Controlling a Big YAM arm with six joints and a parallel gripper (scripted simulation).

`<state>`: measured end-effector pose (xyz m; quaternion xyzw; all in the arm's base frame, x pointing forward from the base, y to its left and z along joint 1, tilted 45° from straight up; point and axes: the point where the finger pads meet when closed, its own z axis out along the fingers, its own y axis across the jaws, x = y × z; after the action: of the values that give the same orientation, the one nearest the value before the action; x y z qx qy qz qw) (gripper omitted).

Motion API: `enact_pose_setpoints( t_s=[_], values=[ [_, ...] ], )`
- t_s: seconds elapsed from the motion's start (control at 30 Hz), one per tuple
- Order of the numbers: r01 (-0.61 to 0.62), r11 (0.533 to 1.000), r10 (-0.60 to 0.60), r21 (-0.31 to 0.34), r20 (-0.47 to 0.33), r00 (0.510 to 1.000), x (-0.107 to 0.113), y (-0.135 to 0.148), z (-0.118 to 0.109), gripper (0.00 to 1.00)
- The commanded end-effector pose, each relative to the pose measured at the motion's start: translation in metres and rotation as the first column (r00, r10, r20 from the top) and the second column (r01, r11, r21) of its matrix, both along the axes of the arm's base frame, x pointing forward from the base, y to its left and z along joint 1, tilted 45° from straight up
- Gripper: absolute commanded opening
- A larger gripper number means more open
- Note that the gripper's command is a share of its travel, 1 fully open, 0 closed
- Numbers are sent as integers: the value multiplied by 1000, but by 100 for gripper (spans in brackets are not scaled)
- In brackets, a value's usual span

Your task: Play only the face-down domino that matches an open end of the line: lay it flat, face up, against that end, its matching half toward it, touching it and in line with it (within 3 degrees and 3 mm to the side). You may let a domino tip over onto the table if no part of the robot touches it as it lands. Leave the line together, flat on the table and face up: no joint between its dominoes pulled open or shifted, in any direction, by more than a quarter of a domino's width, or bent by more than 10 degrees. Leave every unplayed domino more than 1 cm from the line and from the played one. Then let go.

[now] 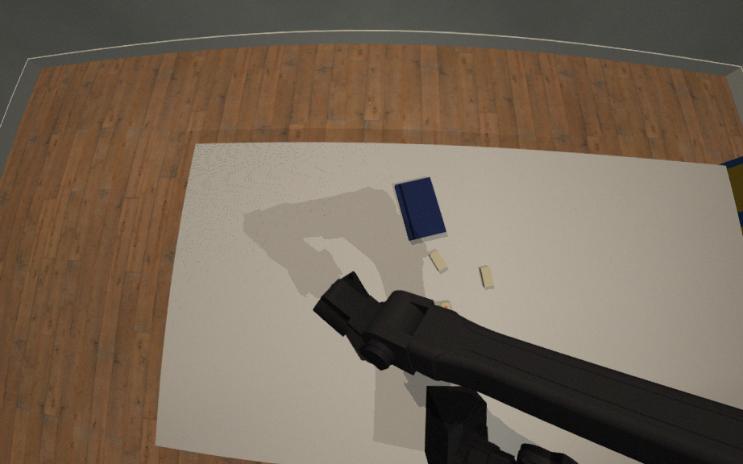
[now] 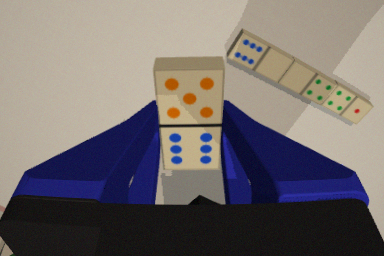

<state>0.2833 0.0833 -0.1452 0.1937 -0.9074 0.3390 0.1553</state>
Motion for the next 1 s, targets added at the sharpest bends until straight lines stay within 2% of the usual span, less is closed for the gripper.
enact_pose_setpoints(
  t_s=[0.0, 0.17, 0.2, 0.23, 0.37, 0.5, 0.73, 0.77, 0.97],
  values=[
    [-136, 988, 142, 67, -91, 986, 7, 8, 2, 21],
    [-136, 988, 142, 67, -91, 986, 7, 8, 2, 21],
    [-107, 993, 111, 39, -93, 990, 2, 4, 0, 21],
    [-144, 988, 149, 52, -124, 981, 2, 4, 0, 21],
    [-282, 952, 303, 119, -242, 922, 3, 4, 0, 21],
    [-402, 893, 449, 201, -343, 825, 3, 4, -1, 21],
    [-402, 893, 449, 201, -343, 825, 3, 4, -1, 21],
    [-384, 907, 421, 174, -345, 839, 2, 4, 0, 21],
    [-536, 786, 615, 307, -471, 633, 0, 1, -3, 21]
  ],
)
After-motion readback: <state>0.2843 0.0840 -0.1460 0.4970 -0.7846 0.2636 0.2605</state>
